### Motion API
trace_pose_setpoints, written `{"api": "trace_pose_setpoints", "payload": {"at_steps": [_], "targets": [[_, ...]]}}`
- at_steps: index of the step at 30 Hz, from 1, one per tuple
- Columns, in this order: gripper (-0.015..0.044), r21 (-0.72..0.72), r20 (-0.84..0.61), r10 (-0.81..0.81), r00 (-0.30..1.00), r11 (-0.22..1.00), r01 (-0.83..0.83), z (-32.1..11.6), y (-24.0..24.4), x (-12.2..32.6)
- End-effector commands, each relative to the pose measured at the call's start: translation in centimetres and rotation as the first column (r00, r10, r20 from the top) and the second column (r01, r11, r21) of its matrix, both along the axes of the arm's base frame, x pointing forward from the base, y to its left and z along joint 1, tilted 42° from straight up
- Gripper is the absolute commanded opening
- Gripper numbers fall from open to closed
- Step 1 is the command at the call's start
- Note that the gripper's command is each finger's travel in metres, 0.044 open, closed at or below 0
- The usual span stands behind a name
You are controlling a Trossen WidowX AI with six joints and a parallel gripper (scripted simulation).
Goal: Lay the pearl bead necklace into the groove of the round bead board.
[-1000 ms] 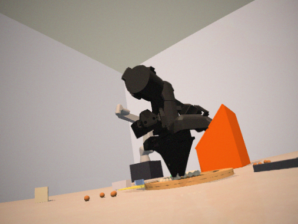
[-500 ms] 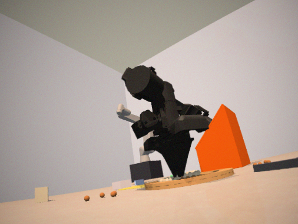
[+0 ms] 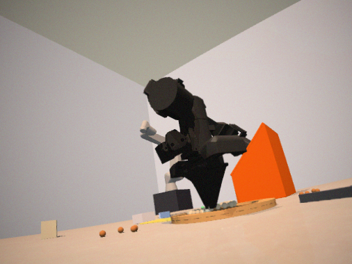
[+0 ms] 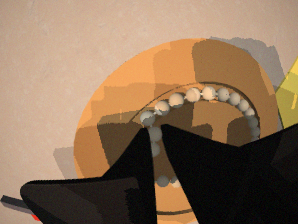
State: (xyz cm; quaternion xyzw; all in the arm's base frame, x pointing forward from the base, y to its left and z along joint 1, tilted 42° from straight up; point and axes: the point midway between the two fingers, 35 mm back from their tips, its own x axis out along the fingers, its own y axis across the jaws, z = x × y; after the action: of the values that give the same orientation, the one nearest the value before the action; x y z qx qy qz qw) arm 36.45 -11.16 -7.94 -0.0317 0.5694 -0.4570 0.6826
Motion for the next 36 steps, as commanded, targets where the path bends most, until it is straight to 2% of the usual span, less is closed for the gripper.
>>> {"api": "trace_pose_setpoints", "payload": {"at_steps": [1, 35, 36], "targets": [[0.0, 0.0, 0.002, 0.0, 1.0, 1.0, 0.0, 0.1, 0.0, 0.0], [0.0, -0.002, -0.004, 0.004, 1.0, 1.0, -0.004, -0.8, 0.5, 0.9], [0.0026, -0.001, 0.002, 0.0, 1.0, 1.0, 0.0, -0.4, 0.7, 1.0]]}}
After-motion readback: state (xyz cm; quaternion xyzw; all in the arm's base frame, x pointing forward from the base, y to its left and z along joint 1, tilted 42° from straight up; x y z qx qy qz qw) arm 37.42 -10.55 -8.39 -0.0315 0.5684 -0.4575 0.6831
